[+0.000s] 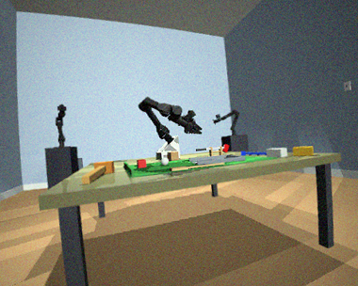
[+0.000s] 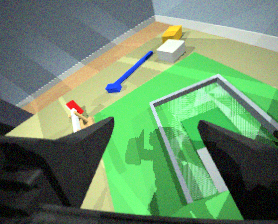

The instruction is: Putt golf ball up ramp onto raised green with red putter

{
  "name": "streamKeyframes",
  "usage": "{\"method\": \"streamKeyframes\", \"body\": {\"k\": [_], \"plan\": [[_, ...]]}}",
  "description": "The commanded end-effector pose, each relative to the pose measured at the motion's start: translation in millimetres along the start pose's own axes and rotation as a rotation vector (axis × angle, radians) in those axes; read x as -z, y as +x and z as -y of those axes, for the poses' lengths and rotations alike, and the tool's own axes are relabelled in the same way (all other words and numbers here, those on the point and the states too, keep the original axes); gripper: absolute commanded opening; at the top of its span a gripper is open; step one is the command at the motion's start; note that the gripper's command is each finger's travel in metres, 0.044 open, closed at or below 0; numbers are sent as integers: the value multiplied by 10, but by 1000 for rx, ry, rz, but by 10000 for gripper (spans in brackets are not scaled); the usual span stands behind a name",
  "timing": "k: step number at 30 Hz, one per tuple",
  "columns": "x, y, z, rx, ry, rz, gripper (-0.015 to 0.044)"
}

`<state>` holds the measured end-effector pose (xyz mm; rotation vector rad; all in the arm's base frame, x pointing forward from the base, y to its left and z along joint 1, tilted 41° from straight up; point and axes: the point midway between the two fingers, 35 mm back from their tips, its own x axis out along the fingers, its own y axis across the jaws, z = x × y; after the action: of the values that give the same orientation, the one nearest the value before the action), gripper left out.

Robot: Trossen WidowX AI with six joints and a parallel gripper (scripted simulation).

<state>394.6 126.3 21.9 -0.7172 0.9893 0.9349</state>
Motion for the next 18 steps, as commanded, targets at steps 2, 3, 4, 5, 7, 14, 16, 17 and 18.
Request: {"method": "streamKeyframes", "body": {"k": [2, 3, 4, 5, 7, 14, 16, 17, 18], "plan": [[252, 437, -701, -81, -160, -246, 440], [312, 498, -835, -93, -199, -294, 440], [376, 551, -964, -103, -239, -343, 440], [457, 602, -1104, -113, -289, -400, 440], [648, 677, -1387, -129, -406, -524, 440], [1102, 682, -1860, -131, -701, -793, 440], [1082, 686, -1814, -131, -701, -793, 440], [1082, 686, -1814, -131, -701, -793, 440], [1082, 686, -1814, -131, -701, -793, 440]]}}
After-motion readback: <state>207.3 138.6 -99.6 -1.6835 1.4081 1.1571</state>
